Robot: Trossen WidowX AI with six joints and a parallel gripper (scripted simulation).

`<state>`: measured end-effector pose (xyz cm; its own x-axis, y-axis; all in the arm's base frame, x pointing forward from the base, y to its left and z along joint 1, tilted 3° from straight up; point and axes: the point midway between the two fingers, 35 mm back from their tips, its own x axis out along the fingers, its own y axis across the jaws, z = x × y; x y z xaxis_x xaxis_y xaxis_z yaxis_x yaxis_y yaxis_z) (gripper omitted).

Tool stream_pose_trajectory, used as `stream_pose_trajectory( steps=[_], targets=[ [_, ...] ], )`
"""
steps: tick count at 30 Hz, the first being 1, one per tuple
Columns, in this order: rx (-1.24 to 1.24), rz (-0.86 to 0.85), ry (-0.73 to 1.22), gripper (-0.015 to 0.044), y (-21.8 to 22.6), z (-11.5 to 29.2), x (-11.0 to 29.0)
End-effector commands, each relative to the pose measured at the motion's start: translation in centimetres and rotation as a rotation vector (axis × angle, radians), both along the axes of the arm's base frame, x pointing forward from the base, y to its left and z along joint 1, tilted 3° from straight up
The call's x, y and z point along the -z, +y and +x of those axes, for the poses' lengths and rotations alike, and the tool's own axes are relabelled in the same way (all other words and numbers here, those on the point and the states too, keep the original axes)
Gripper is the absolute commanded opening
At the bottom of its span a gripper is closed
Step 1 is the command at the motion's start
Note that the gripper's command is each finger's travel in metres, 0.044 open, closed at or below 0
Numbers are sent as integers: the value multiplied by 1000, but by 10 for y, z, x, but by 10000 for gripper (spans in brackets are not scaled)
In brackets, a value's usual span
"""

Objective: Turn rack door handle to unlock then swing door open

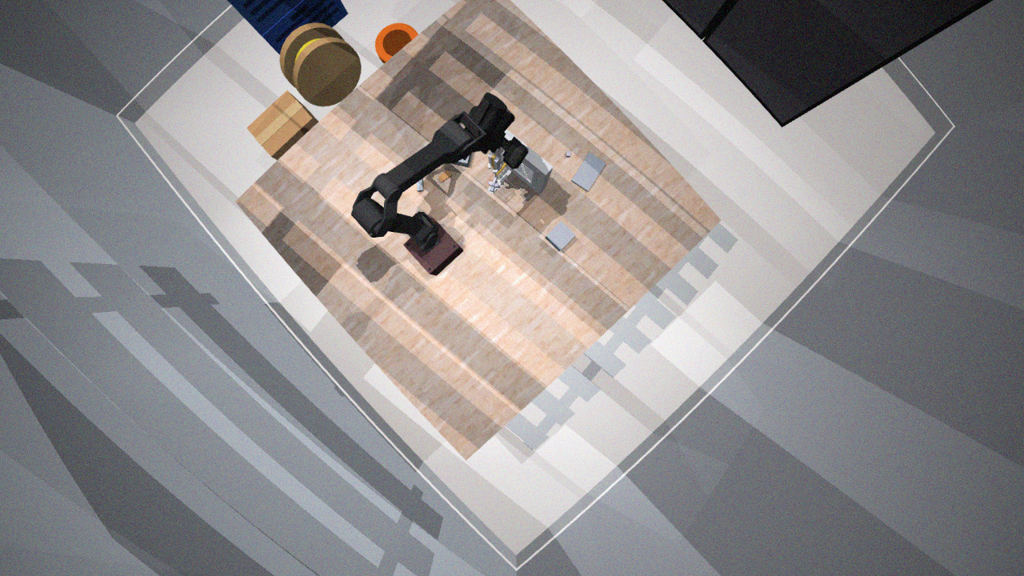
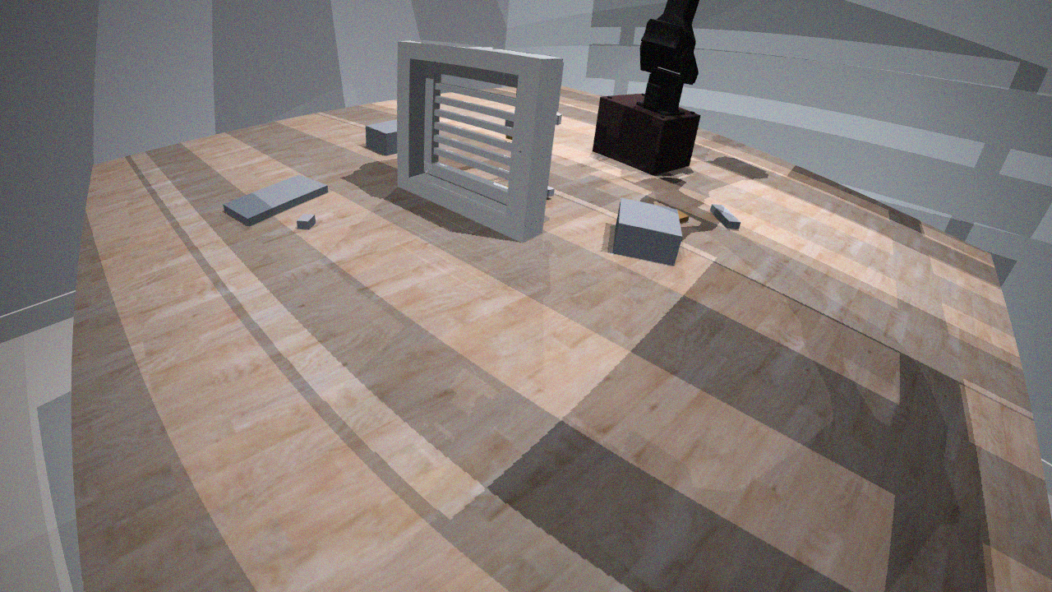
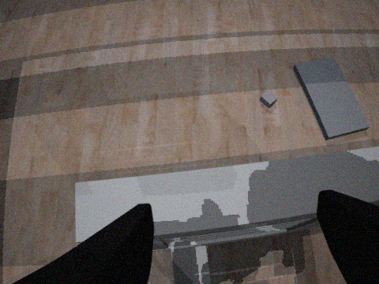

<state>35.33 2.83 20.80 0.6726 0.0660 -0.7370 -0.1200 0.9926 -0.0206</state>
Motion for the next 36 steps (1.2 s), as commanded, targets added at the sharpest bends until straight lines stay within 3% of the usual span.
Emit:
stream_pose_trajectory(
  steps=[1,20,36],
  targets=[
    [-17,-9,113,283,3,-2,11],
    [-75,-47,662,283,14,-31,47],
    [-77,-48,681,283,15,-30,63]
  ],
)
